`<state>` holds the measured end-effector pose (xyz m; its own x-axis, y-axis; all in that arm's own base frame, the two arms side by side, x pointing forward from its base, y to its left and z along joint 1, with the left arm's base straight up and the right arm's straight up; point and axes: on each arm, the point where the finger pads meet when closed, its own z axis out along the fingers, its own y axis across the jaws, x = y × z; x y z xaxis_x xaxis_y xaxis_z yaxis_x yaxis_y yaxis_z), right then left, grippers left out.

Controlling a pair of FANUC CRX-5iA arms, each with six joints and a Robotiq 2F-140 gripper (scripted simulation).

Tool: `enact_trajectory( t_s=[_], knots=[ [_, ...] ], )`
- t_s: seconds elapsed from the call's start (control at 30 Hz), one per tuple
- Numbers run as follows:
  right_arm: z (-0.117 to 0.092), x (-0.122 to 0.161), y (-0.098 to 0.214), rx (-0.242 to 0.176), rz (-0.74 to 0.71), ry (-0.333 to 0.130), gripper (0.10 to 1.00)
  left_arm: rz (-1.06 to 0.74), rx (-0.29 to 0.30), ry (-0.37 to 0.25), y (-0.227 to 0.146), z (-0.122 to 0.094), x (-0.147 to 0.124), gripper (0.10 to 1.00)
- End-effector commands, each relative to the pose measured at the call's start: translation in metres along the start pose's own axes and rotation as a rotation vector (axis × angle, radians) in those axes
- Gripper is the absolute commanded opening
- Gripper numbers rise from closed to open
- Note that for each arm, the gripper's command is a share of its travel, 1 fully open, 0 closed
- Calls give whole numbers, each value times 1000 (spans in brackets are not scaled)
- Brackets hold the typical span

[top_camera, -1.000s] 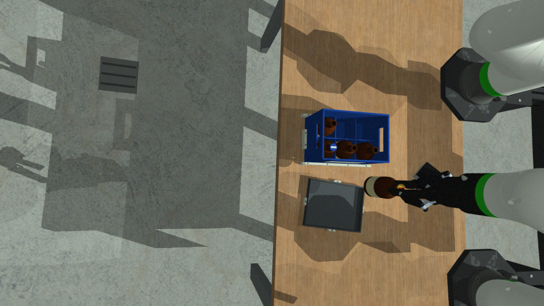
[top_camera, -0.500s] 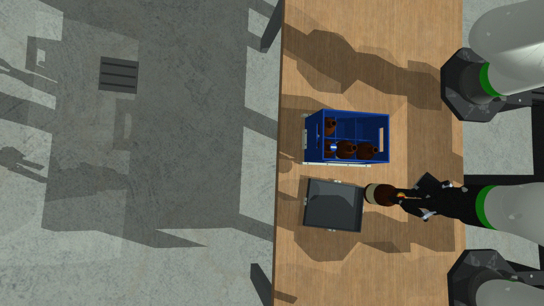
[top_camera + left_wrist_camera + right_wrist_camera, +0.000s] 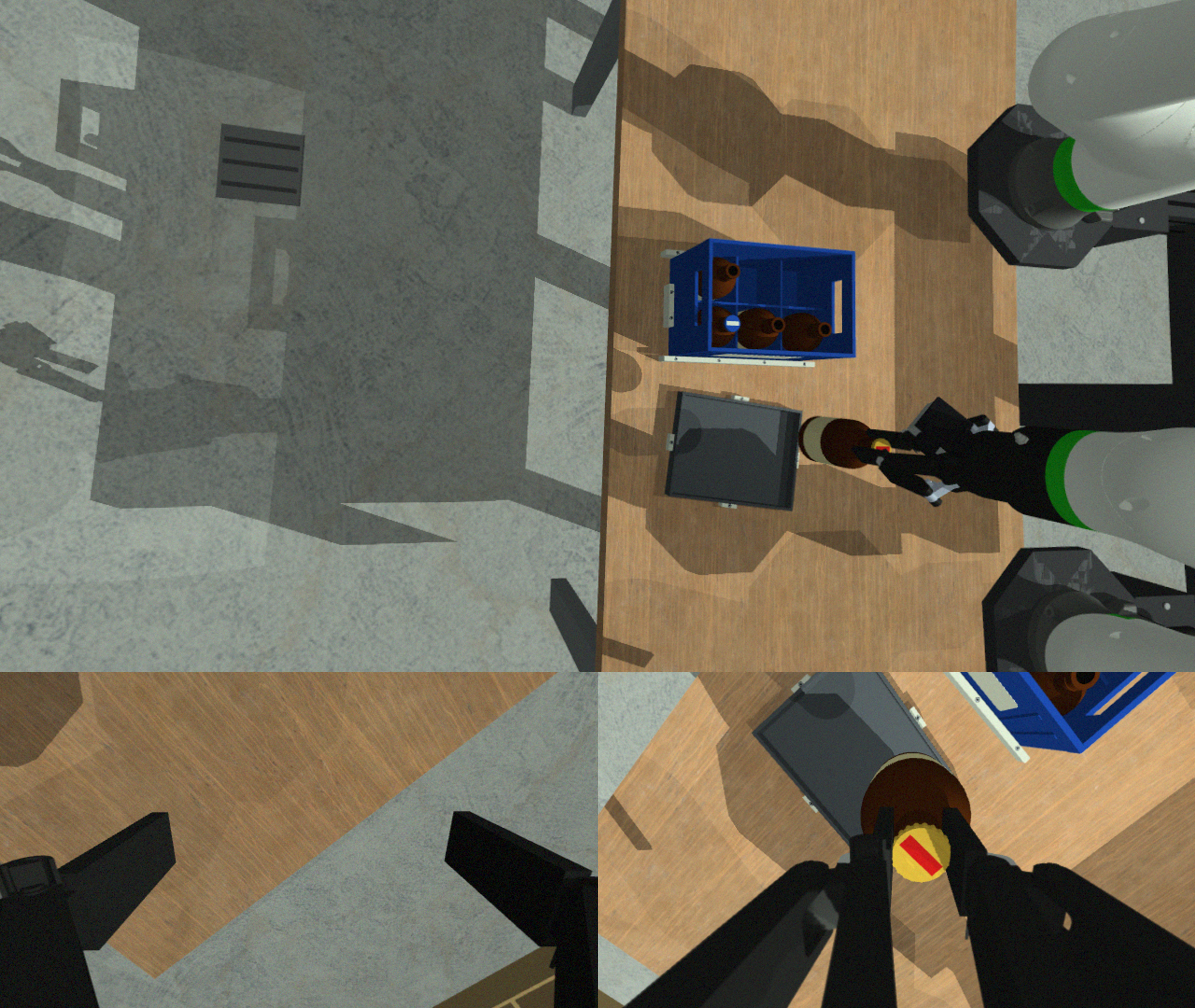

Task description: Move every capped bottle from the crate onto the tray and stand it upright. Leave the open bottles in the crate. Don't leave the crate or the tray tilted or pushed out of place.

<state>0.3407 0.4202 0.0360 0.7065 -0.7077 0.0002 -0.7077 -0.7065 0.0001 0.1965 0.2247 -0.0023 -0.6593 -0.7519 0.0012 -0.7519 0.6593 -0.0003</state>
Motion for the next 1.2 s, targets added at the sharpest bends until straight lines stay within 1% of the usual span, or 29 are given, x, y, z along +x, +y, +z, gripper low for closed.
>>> enact_trajectory(
  t_s=[0.0, 0.93, 1.17],
  knots=[
    [-1, -4, -5, 2, 0, 0, 99, 0, 0, -1, 0, 0, -1, 1000],
    [-1, -32, -34, 2, 0, 0, 99, 0, 0, -1, 0, 0, -1, 1000],
    [11, -31, -33, 2, 0, 0, 99, 0, 0, -1, 0, 0, -1, 1000]
  ],
)
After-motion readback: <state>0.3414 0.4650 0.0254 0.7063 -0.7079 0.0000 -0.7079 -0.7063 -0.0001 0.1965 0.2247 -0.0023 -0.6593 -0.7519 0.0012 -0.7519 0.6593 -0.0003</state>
